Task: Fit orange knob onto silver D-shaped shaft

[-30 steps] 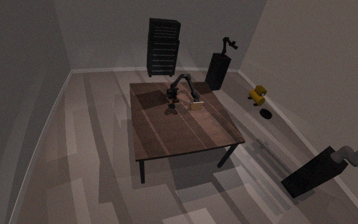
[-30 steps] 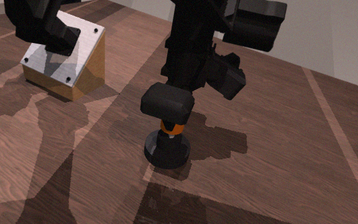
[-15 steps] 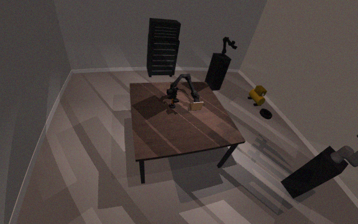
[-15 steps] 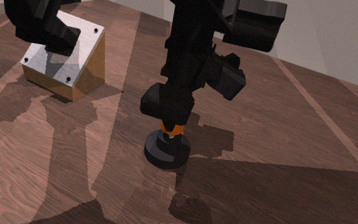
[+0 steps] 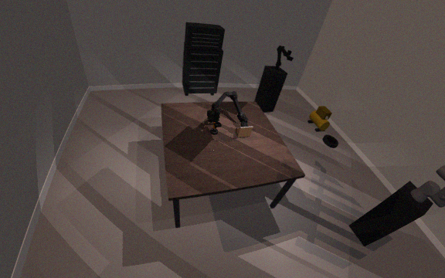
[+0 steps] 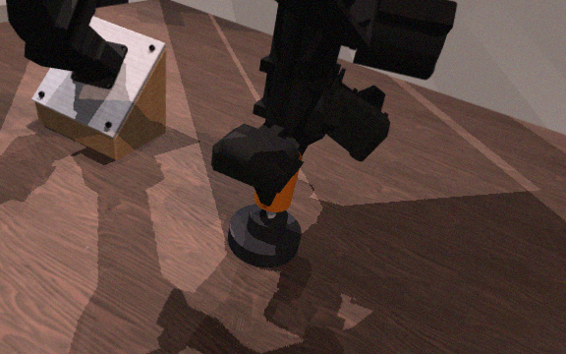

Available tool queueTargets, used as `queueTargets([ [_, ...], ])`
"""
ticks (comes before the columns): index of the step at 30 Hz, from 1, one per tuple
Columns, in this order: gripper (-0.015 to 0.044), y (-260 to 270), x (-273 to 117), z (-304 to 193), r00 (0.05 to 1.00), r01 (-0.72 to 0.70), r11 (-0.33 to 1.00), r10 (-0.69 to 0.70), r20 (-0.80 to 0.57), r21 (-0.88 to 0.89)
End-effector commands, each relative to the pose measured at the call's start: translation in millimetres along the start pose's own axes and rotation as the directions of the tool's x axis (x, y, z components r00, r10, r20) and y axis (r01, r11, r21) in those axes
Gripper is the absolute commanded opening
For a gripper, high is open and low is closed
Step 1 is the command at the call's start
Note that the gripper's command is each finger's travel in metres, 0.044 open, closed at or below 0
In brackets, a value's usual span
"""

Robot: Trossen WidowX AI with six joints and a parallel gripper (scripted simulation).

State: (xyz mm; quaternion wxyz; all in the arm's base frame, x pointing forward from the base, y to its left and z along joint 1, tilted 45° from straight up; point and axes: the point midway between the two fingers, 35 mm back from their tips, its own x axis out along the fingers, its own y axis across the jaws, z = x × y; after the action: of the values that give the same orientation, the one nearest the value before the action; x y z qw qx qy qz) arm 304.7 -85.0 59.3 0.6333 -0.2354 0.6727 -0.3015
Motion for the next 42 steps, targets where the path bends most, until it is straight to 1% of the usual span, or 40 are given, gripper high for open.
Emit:
queueTargets([
  [1, 0.0000, 1.7, 0.5, -0.5, 1.000, 0.000, 0.996, 0.000, 0.000, 0.087],
  [32, 0.0000, -0.5, 3.9, -0.3, 1.000, 0.000, 0.996, 0.000, 0.000, 0.087],
  [38, 0.0000, -0.6, -1.1, -0.2, 1.000, 0.000, 0.996, 0.000, 0.000, 0.087],
  [42, 0.0000, -0.2, -1.0, -0.1, 1.000, 0.000, 0.985, 0.000, 0.000, 0.174],
])
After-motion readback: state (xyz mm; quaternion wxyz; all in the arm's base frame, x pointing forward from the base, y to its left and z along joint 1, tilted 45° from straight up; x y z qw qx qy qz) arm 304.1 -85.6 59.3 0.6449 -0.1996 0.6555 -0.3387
